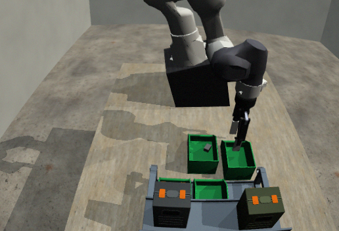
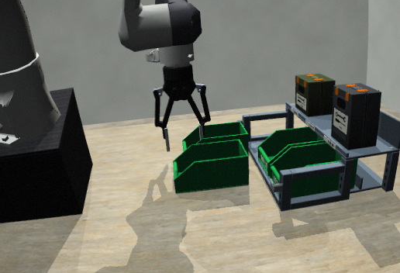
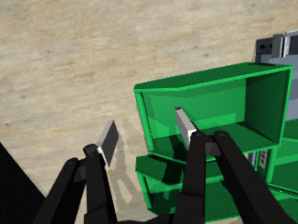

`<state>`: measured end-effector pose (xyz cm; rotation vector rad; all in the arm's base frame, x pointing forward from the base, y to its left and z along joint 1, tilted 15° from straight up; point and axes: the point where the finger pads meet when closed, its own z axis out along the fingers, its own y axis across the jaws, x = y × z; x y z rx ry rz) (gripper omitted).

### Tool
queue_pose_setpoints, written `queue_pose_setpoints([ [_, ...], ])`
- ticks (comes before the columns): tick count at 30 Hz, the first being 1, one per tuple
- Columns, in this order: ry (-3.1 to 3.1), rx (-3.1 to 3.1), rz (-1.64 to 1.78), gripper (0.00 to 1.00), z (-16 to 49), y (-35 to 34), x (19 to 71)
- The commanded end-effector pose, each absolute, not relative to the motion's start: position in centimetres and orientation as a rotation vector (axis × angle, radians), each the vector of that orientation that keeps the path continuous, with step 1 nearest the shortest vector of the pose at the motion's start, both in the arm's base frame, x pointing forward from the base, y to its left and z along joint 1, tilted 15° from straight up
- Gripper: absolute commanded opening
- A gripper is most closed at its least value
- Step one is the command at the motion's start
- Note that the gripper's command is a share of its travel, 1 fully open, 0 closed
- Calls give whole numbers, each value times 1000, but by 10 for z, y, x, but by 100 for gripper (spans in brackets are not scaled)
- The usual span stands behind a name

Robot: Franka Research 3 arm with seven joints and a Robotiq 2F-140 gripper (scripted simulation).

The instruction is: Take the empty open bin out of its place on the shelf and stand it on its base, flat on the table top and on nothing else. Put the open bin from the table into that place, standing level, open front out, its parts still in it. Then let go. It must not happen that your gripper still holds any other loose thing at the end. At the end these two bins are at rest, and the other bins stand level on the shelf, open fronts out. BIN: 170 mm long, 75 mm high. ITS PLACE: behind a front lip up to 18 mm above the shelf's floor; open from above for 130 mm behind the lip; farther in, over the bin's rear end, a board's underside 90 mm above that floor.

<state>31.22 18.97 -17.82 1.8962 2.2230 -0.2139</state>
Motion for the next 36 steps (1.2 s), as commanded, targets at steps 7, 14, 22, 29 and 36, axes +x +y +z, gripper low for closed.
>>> queue_pose_setpoints([
  [7,2223,1897,-209,57,-172,192,312],
  [14,2223,1897,-209,57,-161,195,312],
  [22,2223,1897,-209,57,-147,199,311],
  [29,2223,1897,-209,57,-131,203,309],
  [36,2223,1897,-209,57,-116,207,308],
])
